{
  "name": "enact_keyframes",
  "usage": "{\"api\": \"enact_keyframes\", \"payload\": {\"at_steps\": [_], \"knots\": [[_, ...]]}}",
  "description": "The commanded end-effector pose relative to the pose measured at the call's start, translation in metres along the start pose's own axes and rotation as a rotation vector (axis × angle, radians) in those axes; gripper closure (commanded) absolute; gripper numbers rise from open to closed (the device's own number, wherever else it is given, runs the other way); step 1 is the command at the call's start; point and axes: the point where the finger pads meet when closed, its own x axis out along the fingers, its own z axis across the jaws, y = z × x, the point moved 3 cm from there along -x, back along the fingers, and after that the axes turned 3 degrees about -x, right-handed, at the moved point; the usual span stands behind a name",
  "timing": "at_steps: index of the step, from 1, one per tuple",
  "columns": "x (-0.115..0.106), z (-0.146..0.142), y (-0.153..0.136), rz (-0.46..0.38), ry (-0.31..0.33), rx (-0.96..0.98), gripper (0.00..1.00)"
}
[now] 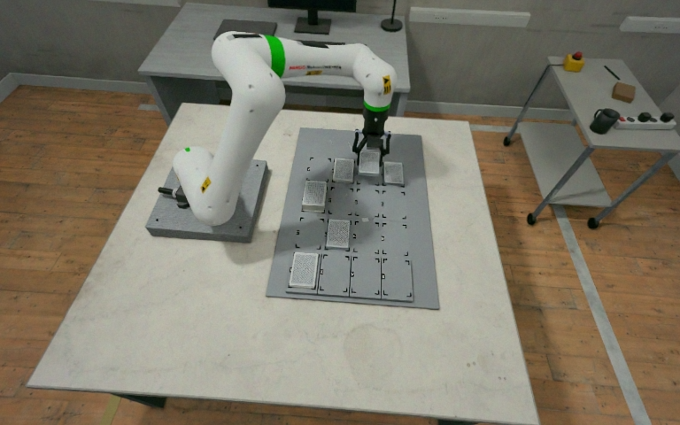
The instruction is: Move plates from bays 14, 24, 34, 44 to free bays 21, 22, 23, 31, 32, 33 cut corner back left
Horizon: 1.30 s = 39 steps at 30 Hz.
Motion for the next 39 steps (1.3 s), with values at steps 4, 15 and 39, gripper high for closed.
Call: {"api": "enact_keyframes", "payload": {"at_steps": [4,15,39], "knots": [[-0.001,-0.005,-0.016,0.0,0.002,0.0,0.9],[-0.001,-0.005,-0.015,0.0,0.002,0.0,0.9],[0.027,-0.005,-0.014,0.0,0.002,0.0,0.9]]}}
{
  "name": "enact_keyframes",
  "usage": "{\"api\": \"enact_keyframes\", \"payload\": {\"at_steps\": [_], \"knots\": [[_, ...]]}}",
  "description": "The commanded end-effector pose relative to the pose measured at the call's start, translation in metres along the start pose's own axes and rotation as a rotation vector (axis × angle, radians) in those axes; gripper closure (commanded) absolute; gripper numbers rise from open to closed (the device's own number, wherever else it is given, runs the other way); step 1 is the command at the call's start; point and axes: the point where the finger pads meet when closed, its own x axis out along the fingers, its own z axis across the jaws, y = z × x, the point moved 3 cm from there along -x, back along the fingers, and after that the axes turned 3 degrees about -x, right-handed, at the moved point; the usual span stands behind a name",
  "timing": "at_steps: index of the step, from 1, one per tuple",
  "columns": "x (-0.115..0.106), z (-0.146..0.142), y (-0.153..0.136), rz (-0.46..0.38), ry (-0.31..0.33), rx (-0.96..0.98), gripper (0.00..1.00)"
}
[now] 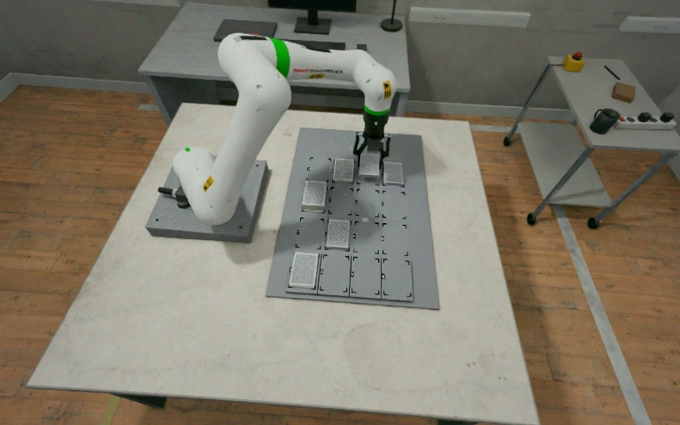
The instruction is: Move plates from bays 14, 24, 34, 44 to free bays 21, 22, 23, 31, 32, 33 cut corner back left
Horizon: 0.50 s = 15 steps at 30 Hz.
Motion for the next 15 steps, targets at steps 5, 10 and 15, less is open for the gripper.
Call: {"api": "enact_keyframes", "payload": {"at_steps": [5,10,15], "knots": [[0.005,-0.001,0.0,-0.001,0.002,0.0,0.9],[0.011,-0.001,0.0,-0.001,0.002,0.0,0.9],[0.018,-0.001,0.0,-0.001,0.002,0.0,0.9]]}}
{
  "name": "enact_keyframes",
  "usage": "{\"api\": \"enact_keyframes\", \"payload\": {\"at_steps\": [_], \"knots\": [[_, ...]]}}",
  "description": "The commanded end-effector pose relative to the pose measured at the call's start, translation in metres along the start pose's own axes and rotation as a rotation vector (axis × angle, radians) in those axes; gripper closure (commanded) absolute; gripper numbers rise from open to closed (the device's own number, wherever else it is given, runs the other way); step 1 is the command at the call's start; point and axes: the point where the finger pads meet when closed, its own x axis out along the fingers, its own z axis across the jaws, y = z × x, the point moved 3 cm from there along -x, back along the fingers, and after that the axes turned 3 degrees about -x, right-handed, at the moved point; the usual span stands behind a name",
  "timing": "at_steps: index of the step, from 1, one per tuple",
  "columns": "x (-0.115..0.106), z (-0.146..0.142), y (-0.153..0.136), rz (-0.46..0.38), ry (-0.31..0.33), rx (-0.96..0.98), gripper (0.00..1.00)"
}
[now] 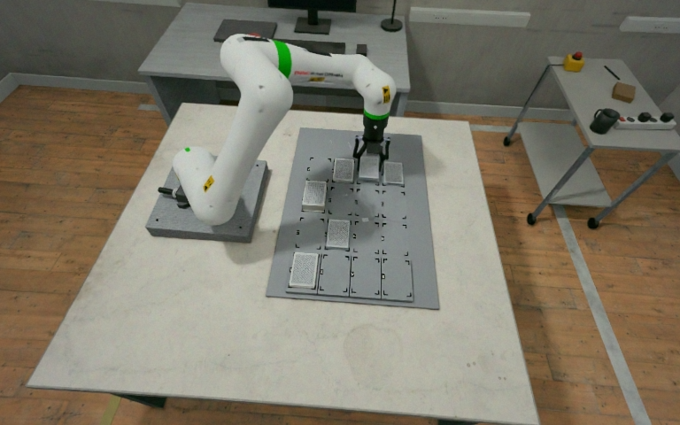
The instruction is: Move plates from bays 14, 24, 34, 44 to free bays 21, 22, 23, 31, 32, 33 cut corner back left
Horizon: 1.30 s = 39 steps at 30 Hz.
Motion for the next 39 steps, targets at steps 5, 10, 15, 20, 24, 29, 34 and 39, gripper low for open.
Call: {"api": "enact_keyframes", "payload": {"at_steps": [5,10,15,20,24,29,34,39], "knots": [[0.0047,-0.0006,-0.0001,-0.001,0.002,0.0,0.9],[0.0069,-0.0005,-0.0001,0.0,0.002,0.0,0.9],[0.0069,-0.0006,-0.0001,-0.001,0.002,0.0,0.9],[0.0069,-0.0006,-0.0001,-0.001,0.002,0.0,0.9],[0.0069,-0.0006,-0.0001,-0.001,0.002,0.0,0.9],[0.0069,-0.0006,-0.0001,-0.001,0.002,0.0,0.9],[0.0069,-0.0006,-0.0001,0.0,0.002,0.0,0.9],[0.007,-0.0005,0.0,0.0,0.002,0.0,0.9]]}}
